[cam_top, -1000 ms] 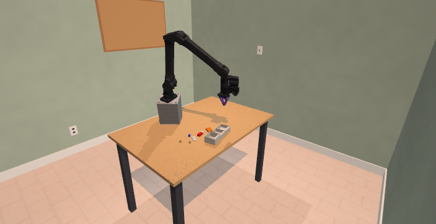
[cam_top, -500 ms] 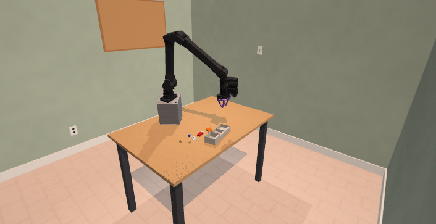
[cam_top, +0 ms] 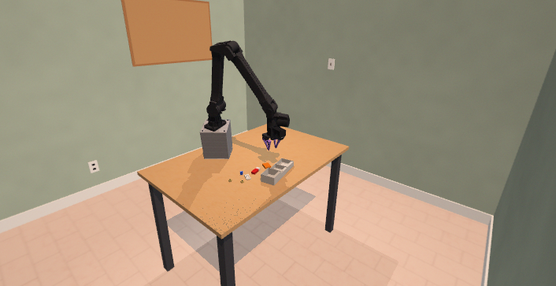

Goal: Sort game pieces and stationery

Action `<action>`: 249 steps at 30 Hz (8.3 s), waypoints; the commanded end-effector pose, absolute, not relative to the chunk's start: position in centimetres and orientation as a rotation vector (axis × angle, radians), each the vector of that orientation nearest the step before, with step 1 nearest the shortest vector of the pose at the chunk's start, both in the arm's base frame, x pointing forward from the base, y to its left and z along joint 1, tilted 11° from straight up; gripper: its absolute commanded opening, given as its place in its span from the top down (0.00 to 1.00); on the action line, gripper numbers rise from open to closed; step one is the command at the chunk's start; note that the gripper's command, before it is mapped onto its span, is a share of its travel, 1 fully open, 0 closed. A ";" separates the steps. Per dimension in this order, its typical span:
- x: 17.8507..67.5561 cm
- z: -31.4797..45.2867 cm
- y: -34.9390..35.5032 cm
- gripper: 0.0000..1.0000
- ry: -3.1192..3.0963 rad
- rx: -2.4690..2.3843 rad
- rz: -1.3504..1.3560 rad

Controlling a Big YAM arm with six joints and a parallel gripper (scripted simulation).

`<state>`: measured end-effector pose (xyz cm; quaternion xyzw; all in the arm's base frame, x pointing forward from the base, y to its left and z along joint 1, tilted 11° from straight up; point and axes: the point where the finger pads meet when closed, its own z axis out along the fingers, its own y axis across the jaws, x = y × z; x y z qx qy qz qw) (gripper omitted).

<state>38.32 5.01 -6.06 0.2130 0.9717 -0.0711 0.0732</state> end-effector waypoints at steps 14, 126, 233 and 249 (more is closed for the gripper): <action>37.4 -10.8 3.6 0.47 2.809 0.921 -0.168; 37.2 -17.7 1.4 0.47 2.821 0.926 -0.184; 36.6 -11.1 2.9 0.66 2.817 0.923 -0.181; 36.7 -11.0 3.0 0.66 2.817 0.923 -0.181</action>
